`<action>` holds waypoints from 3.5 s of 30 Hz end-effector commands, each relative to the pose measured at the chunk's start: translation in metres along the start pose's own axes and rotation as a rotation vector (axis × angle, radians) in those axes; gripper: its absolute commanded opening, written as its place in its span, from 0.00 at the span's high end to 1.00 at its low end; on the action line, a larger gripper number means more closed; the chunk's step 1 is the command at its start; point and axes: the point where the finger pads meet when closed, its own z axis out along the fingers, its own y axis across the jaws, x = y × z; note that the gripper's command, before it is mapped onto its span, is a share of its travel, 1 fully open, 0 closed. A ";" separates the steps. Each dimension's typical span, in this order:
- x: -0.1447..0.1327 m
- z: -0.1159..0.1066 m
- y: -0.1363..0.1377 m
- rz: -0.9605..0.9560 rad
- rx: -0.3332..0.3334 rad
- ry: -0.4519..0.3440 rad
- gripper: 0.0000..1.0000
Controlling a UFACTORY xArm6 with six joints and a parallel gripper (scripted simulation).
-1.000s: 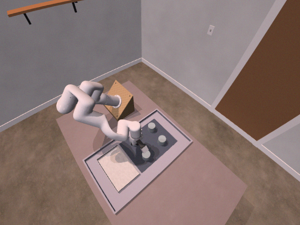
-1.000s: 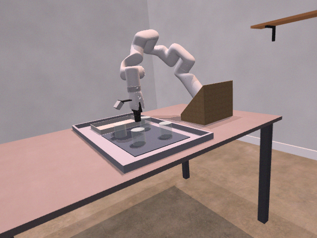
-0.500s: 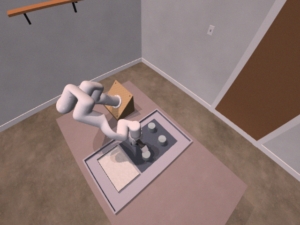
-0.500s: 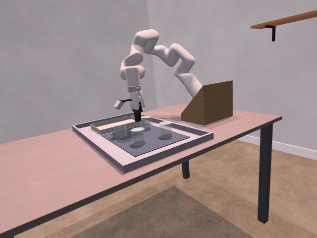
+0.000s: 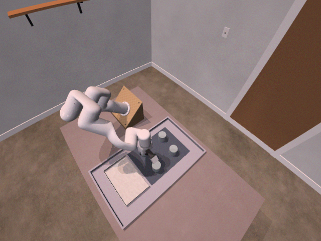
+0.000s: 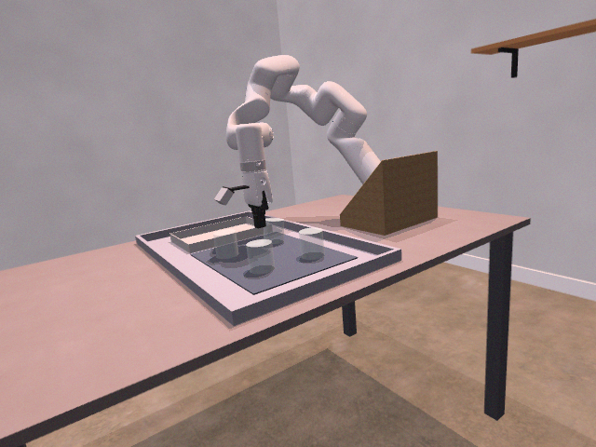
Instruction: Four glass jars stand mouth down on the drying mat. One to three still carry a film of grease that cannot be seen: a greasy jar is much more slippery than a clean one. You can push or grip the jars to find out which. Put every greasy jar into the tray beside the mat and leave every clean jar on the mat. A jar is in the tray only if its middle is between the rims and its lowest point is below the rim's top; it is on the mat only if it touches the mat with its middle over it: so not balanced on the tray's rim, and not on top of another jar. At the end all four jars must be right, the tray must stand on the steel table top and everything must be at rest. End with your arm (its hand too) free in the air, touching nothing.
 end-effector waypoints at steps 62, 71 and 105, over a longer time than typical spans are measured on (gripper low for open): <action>0.022 0.005 0.000 0.001 0.000 0.002 1.00; 0.022 0.005 0.000 0.001 0.000 0.002 1.00; 0.022 -0.033 0.000 0.001 0.000 0.002 1.00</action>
